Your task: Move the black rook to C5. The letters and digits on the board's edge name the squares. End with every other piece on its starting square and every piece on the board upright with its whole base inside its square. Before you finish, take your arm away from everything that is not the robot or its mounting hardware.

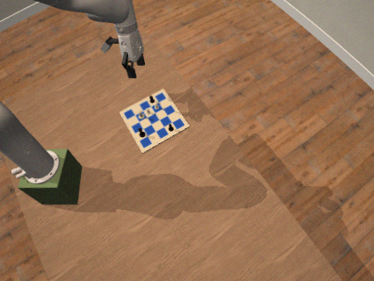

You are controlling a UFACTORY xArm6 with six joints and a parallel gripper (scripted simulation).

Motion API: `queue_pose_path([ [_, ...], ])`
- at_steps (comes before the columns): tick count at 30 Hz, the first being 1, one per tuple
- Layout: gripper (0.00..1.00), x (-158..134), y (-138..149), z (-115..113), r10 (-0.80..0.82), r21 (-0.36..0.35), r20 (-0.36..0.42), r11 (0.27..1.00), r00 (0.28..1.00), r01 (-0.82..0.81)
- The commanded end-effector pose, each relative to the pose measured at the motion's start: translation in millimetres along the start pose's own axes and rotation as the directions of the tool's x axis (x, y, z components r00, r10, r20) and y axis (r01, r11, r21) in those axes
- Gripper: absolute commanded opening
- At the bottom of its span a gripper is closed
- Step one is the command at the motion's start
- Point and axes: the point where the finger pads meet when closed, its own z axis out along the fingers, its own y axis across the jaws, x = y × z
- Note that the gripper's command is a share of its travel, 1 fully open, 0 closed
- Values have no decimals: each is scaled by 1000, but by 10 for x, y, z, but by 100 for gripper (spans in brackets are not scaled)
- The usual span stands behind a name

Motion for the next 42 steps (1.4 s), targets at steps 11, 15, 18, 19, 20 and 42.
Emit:
queue_pose_path([
  [11, 100, -384, -298, 324, 79, -141, -277, 982, 958, -122],
  [15, 100, -514, -412, 454, 92, -175, -377, 970, 922, -168],
  [18, 100, -683, -563, 623, 100, -207, -502, 950, 859, -232],
  [19, 100, -683, -563, 623, 100, -207, -502, 950, 859, -232],
  [20, 100, -778, -631, 695, 98, -236, -563, 933, 821, -273],
  [42, 100, -1606, -1334, 1498, -27, -222, -949, 765, 314, -604],
])
